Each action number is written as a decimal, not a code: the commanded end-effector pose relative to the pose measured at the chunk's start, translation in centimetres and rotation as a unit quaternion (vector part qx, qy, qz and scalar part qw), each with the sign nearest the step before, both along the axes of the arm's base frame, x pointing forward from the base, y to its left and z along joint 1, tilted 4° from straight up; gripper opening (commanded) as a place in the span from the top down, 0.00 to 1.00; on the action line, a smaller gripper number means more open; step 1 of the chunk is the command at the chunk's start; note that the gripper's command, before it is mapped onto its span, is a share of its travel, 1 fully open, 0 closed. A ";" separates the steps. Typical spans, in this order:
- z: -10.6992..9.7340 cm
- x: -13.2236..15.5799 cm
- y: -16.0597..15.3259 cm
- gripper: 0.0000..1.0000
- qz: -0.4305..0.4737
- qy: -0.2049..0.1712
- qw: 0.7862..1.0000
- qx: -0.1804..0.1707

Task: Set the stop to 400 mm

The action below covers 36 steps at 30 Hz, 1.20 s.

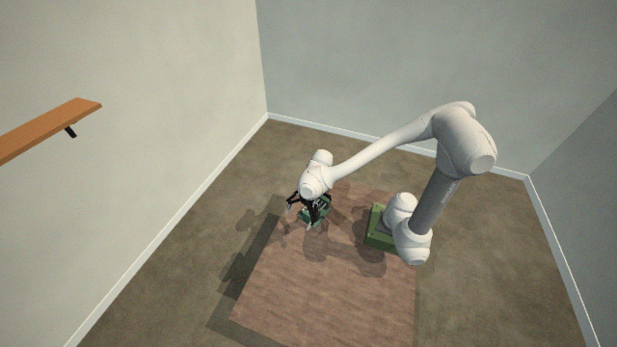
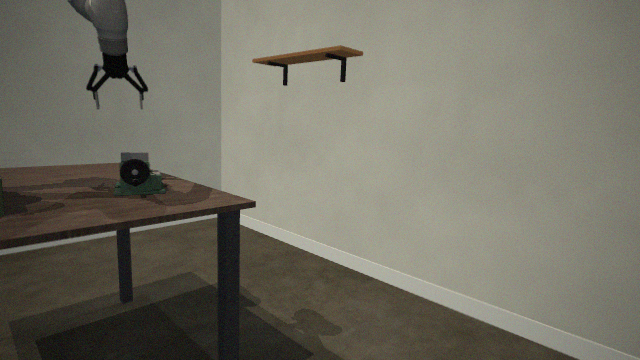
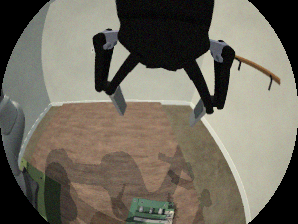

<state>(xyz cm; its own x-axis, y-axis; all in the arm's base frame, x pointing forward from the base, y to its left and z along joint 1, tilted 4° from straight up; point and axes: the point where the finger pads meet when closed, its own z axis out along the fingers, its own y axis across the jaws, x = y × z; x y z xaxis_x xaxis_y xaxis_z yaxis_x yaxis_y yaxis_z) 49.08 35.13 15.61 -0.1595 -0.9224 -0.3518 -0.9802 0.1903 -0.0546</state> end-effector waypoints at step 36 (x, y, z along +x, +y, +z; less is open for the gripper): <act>-3.5 -3.3 -39.8 0.00 -0.010 0.065 0.976 -0.206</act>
<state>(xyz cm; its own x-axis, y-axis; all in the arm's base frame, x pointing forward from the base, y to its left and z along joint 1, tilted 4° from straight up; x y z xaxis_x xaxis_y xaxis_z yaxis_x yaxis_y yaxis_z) 45.78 -4.51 12.11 -0.1947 -0.9781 0.0732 -0.9808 0.1947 -0.0065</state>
